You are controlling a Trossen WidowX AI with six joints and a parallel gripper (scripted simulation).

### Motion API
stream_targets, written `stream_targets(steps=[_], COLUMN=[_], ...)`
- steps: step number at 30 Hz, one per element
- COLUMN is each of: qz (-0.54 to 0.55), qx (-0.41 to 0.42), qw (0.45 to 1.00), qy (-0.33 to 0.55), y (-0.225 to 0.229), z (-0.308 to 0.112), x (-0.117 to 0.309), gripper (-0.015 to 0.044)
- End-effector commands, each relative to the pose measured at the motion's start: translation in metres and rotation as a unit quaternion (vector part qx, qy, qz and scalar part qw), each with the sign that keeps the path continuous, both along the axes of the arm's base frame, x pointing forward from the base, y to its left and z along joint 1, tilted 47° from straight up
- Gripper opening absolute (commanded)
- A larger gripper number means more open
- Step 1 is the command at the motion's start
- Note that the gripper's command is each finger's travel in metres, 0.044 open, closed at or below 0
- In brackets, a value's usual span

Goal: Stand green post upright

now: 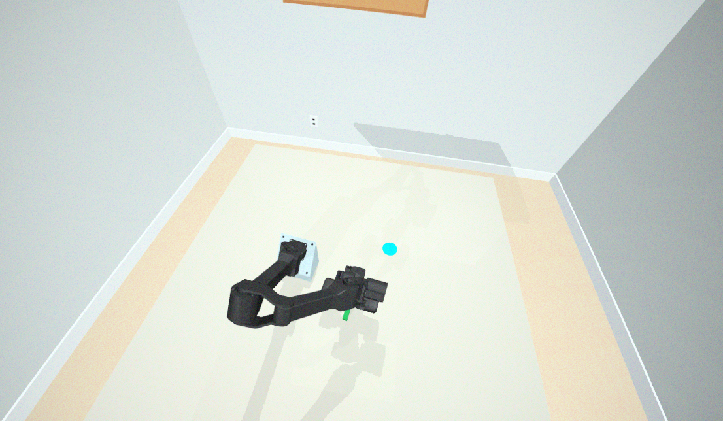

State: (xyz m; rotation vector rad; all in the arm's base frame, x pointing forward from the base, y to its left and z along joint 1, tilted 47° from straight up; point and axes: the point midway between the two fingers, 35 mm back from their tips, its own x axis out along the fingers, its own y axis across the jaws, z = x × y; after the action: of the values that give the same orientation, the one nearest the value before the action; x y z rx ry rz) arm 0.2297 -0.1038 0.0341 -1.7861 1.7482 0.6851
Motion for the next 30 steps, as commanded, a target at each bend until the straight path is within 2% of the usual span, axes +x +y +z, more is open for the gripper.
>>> stream_targets(steps=[1, 8, 30], qz=[0.006, 0.006, 0.008], qx=[-0.005, -0.005, 0.005], qw=[1.0, 1.0, 1.0], qy=[0.001, 0.001, 0.001], y=[-0.006, -0.006, 0.035], z=[-0.004, -0.004, 0.027], x=[0.0, 0.0, 0.006], gripper=[0.0206, 0.0023, 0.0023])
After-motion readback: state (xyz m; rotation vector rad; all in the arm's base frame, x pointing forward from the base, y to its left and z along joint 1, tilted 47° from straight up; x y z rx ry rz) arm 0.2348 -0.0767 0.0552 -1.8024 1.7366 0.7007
